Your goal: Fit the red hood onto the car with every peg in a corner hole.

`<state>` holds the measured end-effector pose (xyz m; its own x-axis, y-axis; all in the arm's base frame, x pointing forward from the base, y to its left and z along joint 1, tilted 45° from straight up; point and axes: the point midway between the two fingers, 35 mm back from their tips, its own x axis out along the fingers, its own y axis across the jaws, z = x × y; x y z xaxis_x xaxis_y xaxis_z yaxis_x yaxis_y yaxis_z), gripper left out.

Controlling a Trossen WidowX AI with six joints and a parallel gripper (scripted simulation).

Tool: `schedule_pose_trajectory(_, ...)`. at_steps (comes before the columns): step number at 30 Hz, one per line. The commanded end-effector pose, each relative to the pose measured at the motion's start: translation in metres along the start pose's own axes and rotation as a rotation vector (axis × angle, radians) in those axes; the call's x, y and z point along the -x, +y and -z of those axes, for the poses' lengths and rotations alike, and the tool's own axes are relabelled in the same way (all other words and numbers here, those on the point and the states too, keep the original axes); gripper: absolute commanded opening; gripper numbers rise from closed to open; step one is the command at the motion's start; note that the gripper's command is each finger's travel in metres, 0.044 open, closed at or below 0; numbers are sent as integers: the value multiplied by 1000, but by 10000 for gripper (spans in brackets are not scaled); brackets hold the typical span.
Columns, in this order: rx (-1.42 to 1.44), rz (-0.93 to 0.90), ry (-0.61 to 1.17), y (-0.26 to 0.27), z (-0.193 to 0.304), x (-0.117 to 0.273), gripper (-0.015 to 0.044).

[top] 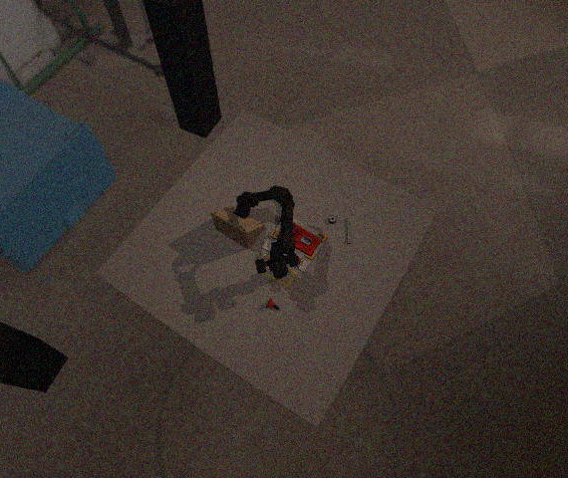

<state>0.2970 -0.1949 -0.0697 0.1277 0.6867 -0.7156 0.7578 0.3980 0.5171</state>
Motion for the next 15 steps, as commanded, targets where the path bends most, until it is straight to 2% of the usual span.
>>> schedule_pose_trajectory(1, 0, -4, -6, 7, -1, 2, 0)
schedule_pose_trajectory(15, 1, -6, -5, 24, 0, 2, 0)
